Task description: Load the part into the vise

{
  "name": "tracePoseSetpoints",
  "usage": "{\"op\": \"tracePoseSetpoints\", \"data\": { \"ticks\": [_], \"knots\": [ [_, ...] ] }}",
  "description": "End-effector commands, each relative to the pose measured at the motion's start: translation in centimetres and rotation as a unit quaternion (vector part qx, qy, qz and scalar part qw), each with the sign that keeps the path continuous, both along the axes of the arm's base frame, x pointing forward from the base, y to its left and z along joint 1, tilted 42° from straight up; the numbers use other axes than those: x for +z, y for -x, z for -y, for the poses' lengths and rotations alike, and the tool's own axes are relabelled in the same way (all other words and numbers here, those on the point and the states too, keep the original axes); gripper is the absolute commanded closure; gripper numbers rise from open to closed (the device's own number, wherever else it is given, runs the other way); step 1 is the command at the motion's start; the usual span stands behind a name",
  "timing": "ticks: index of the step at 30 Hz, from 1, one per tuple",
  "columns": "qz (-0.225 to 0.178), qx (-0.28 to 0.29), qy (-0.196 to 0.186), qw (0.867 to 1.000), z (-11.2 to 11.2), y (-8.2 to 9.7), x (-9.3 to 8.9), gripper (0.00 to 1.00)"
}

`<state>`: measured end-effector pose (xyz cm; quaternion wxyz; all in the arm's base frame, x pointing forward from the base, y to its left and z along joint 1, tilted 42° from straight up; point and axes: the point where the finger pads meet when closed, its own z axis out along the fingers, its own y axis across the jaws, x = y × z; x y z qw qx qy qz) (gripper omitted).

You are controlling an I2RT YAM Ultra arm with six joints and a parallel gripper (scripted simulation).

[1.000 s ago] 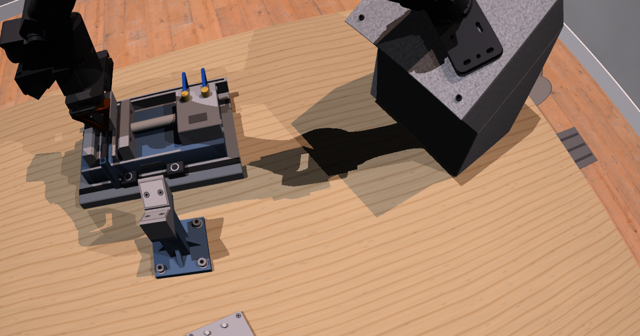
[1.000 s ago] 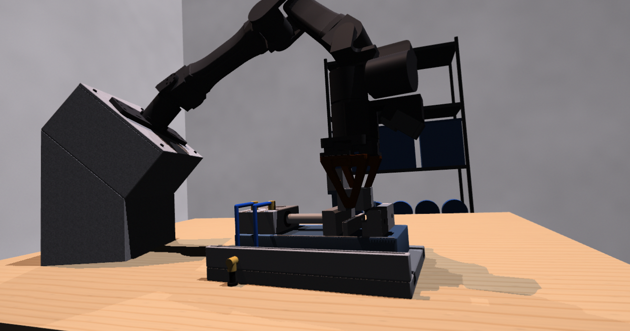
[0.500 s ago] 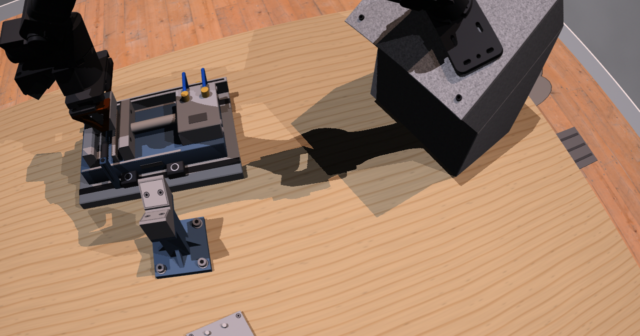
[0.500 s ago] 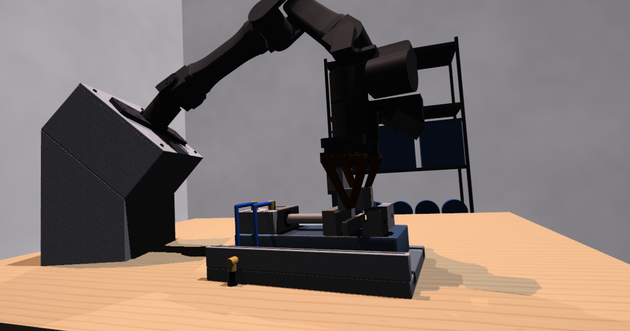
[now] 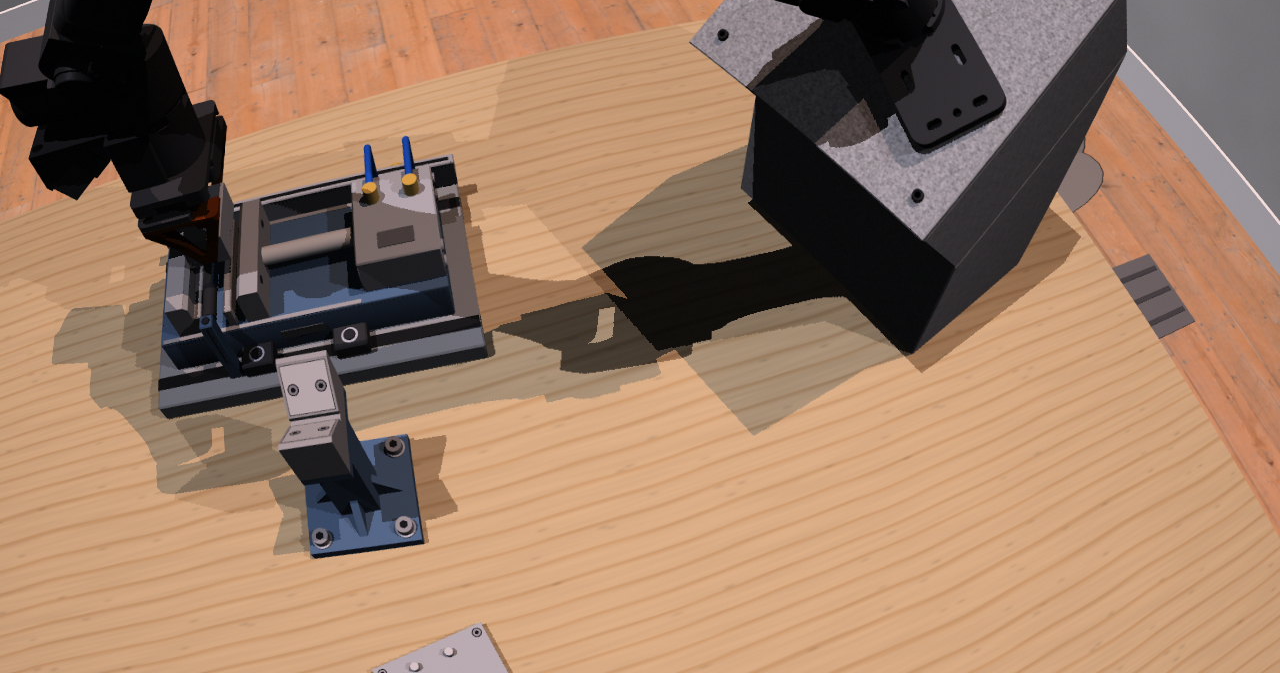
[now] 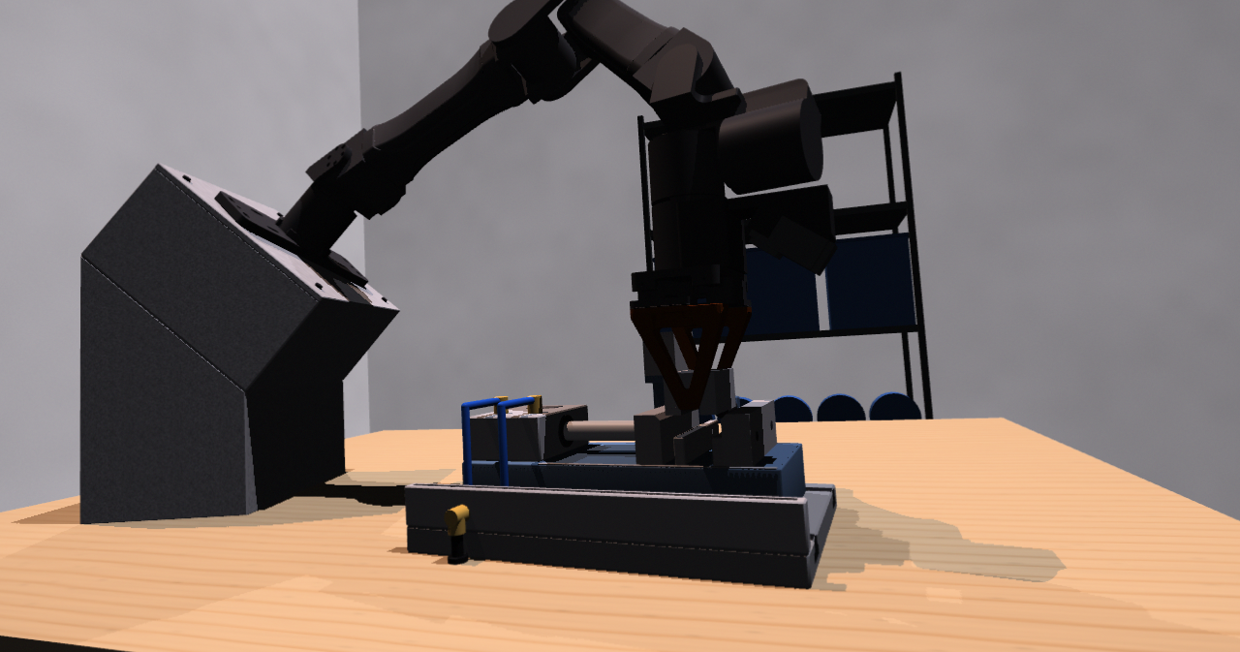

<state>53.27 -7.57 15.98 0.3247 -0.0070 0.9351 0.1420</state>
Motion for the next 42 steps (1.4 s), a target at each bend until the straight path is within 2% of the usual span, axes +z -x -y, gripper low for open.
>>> {"op": "tracePoseSetpoints", "data": {
  "ticks": [1,12,16,42],
  "knots": [
    [0.016,-0.012,0.005,1.0,0.98,0.11,1.57,1.0],
    [0.013,-0.01,0.004,1.0,0.77,-0.31,0.73,1.0],
    [0.021,-0.009,0.006,1.0,0.66,-0.33,1.5,1.0],
    [0.016,-0.012,0.005,1.0,0.93,-0.14,1.35,1.0]
  ]
}}
